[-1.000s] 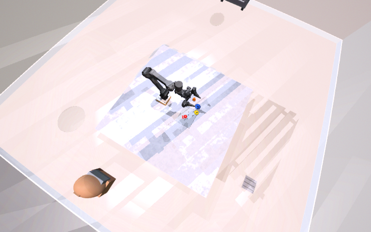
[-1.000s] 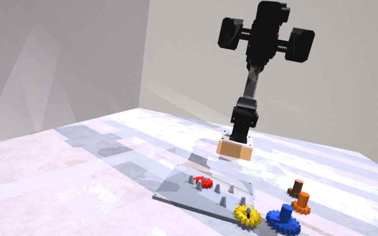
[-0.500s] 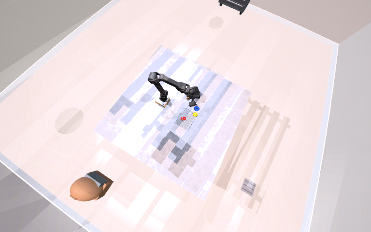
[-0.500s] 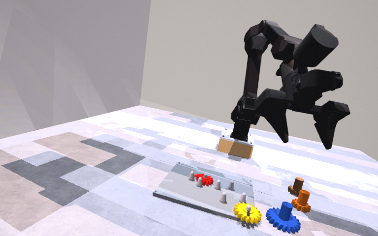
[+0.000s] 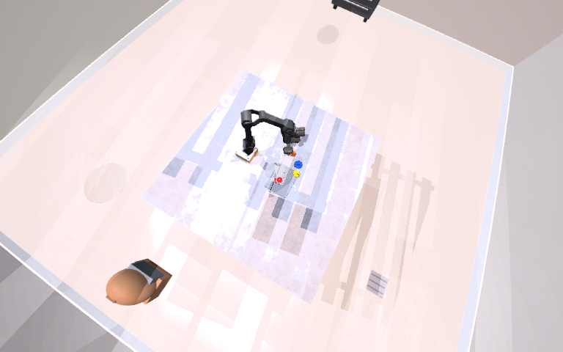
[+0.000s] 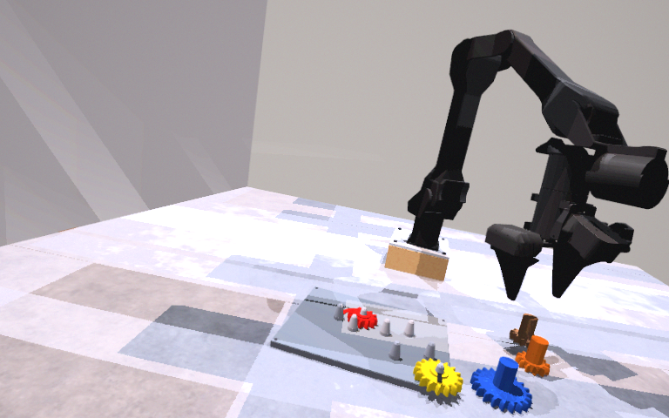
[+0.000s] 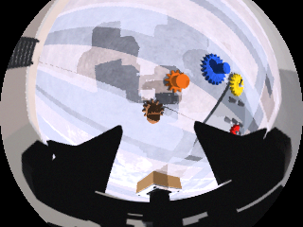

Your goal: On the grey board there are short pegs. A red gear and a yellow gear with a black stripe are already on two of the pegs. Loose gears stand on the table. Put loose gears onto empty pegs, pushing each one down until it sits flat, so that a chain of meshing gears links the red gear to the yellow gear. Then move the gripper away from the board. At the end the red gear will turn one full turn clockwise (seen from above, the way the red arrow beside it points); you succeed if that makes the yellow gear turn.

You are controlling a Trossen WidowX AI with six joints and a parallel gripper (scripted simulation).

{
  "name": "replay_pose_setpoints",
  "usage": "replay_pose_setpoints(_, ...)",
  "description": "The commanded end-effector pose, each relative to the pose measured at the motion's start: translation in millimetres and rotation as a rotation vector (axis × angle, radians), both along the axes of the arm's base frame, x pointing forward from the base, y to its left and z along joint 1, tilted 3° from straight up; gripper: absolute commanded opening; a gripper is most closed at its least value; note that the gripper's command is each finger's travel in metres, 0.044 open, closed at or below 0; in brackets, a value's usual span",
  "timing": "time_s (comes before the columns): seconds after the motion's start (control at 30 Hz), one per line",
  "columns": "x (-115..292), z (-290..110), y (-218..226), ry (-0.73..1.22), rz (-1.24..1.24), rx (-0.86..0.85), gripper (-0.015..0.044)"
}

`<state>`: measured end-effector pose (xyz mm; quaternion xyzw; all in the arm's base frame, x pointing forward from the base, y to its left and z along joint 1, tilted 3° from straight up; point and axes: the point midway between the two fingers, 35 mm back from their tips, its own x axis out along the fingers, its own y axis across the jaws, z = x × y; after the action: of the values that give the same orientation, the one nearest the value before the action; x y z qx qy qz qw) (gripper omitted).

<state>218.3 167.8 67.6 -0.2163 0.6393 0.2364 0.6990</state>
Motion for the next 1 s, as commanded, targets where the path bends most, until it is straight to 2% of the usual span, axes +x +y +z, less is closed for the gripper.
replay_pose_setpoints(0.0,-3.0,-0.4,3.8,0.019,0.005,-0.009,0.044)
replay_pose_setpoints(0.97,-1.3,-42.6,5.9,0.019,0.005,-0.009,0.044)
